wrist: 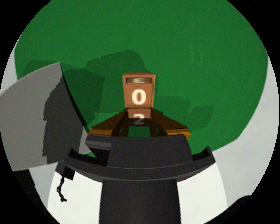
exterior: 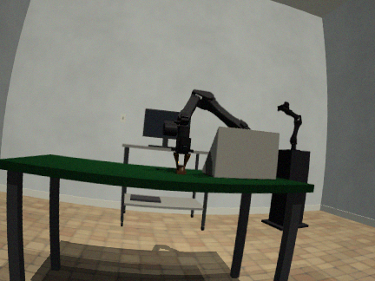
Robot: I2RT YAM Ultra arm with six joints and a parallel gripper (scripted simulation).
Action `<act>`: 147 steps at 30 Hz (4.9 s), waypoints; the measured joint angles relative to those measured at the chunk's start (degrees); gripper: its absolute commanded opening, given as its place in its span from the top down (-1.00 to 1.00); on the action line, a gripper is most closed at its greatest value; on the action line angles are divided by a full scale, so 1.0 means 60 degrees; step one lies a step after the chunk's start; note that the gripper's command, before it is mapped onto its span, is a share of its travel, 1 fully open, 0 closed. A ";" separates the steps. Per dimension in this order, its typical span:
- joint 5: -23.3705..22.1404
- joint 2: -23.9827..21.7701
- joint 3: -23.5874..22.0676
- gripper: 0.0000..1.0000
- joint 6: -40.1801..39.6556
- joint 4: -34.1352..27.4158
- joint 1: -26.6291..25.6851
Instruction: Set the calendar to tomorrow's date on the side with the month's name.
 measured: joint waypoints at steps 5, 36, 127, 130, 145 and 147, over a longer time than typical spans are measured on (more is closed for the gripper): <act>0.0000 0.0000 0.0000 0.49 0.0000 0.0000 0.0000; 0.0000 -0.0040 0.0000 0.49 0.0080 -0.0098 0.0004; -0.0095 -0.2452 0.1089 0.49 0.9202 -0.4080 0.0466; -0.0076 -0.2575 0.1053 0.49 1.0076 -0.4054 0.0317; 0.0004 -0.3158 0.0929 0.49 1.4007 -0.3952 -0.0280; 0.0004 -0.3180 0.0925 0.49 1.4240 -0.3942 -0.0284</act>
